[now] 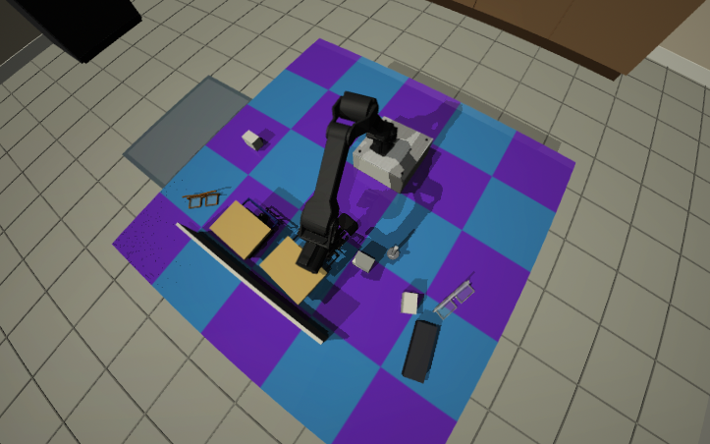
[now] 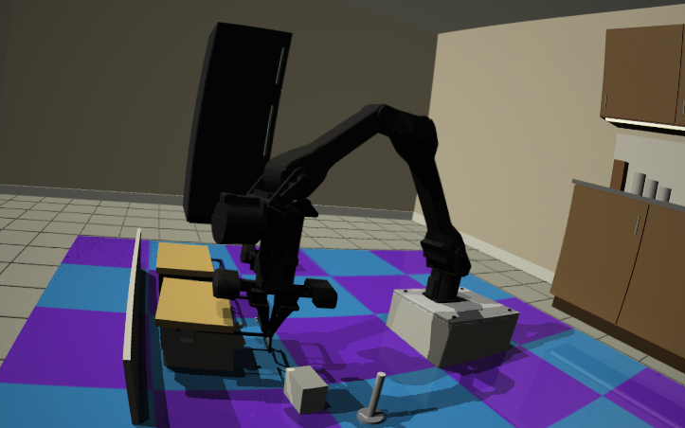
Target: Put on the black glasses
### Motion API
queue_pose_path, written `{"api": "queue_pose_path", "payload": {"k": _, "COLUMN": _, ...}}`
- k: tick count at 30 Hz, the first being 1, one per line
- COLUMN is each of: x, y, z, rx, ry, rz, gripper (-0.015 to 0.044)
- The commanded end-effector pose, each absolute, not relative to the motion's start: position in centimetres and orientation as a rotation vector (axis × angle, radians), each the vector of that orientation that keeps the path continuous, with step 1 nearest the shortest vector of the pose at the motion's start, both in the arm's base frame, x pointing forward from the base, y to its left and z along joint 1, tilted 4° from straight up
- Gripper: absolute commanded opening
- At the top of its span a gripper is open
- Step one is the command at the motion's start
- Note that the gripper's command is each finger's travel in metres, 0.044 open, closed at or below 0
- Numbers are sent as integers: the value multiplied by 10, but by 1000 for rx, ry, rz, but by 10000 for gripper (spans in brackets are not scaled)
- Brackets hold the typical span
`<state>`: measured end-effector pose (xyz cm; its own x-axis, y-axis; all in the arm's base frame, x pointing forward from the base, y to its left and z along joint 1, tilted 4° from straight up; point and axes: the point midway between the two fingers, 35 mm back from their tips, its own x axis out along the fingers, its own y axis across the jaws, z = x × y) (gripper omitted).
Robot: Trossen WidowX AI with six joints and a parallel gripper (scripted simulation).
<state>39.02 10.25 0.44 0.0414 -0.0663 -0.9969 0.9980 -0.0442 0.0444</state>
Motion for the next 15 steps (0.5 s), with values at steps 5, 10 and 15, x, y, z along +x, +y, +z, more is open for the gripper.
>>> {"api": "queue_pose_path", "payload": {"k": 5, "x": 401, "y": 102, "z": 3, "rx": 1211, "ry": 1113, "rz": -1238, "gripper": 0}}
{"api": "queue_pose_path", "payload": {"k": 10, "x": 408, "y": 102, "z": 3, "rx": 1211, "ry": 1113, "rz": -1237, "gripper": 0}}
{"api": "queue_pose_path", "payload": {"k": 15, "x": 415, "y": 102, "z": 3, "rx": 1211, "ry": 1113, "rz": -1237, "gripper": 0}}
